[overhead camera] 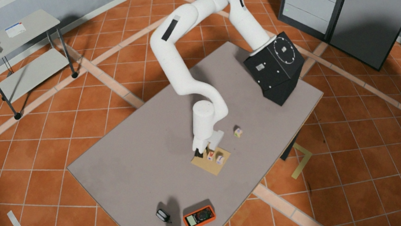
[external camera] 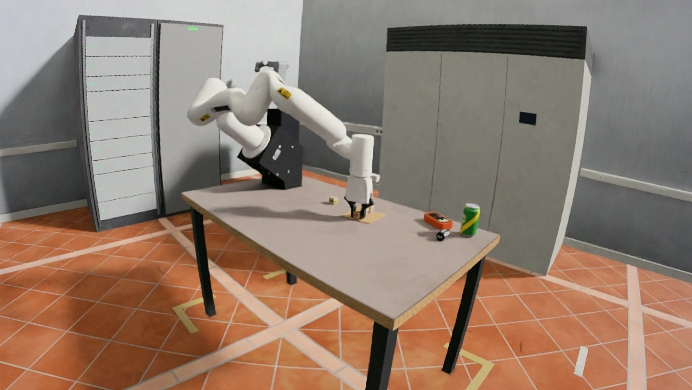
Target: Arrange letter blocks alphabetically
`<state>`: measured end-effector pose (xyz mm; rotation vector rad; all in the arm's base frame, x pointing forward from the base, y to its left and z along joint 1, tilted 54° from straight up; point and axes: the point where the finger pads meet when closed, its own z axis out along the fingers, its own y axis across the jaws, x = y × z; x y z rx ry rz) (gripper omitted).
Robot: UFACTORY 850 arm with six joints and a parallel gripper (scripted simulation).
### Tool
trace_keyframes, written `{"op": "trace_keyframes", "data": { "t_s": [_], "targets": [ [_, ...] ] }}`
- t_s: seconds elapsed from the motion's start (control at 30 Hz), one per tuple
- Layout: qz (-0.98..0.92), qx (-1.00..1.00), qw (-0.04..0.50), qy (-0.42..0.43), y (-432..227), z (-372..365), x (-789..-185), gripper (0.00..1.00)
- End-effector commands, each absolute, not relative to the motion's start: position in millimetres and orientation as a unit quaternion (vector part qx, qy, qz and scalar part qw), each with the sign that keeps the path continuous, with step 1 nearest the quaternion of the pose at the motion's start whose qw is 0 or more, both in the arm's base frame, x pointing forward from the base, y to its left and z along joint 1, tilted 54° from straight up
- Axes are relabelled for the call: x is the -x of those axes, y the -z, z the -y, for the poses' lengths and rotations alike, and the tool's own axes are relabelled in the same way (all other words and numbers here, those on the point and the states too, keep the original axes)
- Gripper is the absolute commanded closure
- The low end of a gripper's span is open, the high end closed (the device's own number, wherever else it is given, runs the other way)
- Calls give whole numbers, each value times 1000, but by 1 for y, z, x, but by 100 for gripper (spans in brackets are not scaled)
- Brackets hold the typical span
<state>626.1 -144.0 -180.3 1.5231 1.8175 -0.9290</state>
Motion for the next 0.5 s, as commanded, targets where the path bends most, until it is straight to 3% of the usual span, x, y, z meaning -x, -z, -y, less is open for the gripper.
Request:
{"op": "trace_keyframes", "data": {
  "t_s": [0.0, 0.13, 0.47],
  "targets": [
    [-682, -572, 293, 348, 180, 143, -627, 60],
    [-682, -572, 293, 348, 180, 143, -627, 52],
    [-682, -572, 293, 348, 180, 143, -627, 52]
  ]
}}
